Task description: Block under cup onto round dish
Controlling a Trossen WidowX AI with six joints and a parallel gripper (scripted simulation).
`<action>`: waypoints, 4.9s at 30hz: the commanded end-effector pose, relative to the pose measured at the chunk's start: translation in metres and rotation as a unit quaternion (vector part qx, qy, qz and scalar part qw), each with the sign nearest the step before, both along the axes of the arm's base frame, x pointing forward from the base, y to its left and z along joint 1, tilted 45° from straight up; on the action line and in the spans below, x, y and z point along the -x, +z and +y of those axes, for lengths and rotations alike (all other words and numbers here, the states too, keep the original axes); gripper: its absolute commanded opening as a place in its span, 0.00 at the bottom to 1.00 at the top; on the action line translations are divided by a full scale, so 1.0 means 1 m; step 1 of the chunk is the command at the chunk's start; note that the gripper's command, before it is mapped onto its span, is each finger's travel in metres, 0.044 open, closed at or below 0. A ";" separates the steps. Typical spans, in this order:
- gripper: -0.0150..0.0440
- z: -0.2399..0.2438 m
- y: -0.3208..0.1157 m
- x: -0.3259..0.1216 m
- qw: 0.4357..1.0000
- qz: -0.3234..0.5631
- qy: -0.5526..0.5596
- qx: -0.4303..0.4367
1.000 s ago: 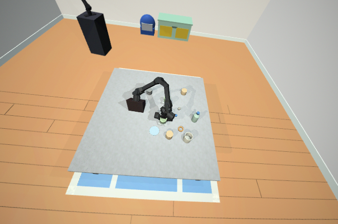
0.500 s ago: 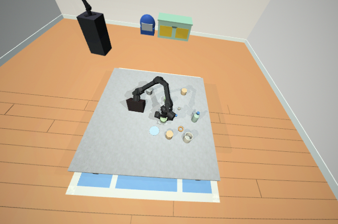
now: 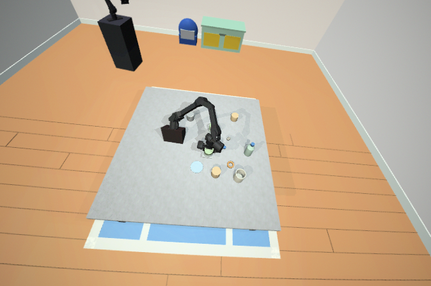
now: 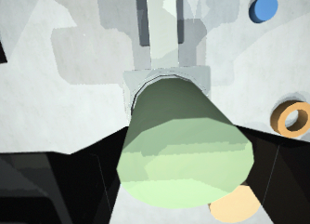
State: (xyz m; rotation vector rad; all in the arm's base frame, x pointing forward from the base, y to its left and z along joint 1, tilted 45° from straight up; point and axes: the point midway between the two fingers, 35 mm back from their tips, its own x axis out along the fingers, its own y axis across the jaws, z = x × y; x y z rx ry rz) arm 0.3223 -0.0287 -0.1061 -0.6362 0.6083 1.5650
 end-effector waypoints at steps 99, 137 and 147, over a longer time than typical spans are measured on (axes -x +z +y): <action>0.25 -0.054 0.053 -0.001 1.000 -0.003 -0.001 0.006; 0.25 -0.120 -0.120 0.163 1.000 -0.006 -0.001 0.017; 0.25 -0.096 -0.146 0.165 1.000 -0.006 -0.001 0.016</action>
